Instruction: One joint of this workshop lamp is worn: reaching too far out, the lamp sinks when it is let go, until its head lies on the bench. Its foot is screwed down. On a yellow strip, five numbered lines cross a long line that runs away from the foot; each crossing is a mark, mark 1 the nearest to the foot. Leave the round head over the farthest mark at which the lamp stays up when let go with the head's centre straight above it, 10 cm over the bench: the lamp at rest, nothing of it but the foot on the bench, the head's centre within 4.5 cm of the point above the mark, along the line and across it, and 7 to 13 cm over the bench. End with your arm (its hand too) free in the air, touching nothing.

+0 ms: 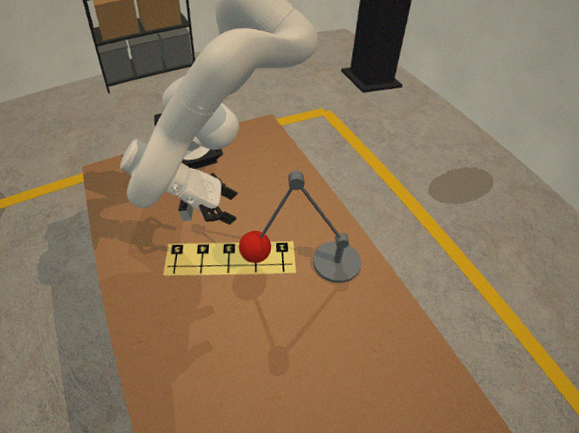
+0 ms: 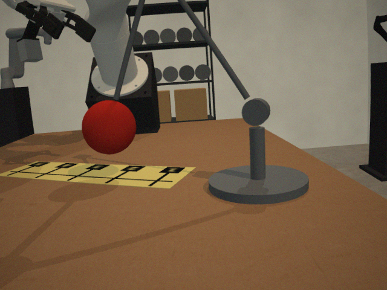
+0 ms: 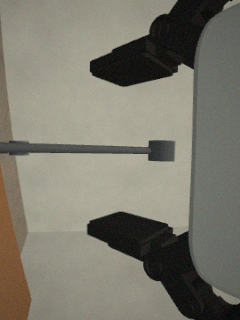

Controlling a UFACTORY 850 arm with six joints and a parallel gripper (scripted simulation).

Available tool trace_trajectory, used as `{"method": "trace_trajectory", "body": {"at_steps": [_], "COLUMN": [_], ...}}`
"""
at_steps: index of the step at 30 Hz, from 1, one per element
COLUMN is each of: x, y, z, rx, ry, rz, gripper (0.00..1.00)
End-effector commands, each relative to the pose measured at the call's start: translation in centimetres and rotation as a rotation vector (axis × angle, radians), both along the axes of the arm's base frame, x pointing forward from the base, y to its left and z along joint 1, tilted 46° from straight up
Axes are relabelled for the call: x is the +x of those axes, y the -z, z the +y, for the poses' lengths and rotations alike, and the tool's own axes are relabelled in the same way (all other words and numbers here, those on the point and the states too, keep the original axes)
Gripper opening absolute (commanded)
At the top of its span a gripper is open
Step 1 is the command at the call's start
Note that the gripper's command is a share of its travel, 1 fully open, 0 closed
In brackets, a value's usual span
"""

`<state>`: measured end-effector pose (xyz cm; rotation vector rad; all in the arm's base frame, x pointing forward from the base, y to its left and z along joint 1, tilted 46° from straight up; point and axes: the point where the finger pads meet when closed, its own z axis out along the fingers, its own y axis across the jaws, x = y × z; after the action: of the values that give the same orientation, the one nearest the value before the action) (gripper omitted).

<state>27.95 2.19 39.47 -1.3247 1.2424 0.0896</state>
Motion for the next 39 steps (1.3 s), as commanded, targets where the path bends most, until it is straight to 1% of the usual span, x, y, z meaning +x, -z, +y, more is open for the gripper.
{"method": "trace_trajectory", "body": {"at_steps": [1, 23, 38, 39], "x": [0.0, 0.0, -0.4, -0.4], "y": [0.0, 0.0, -1.7, -1.7], "z": [0.0, 0.0, 2.6, 2.6], "rx": [0.000, 0.000, -0.150, -0.150], "ry": [0.000, 0.000, 0.147, 0.147], "rz": [-0.001, -0.001, 0.075, 0.075], "gripper": [1.00, 1.00, 1.00, 1.00]}}
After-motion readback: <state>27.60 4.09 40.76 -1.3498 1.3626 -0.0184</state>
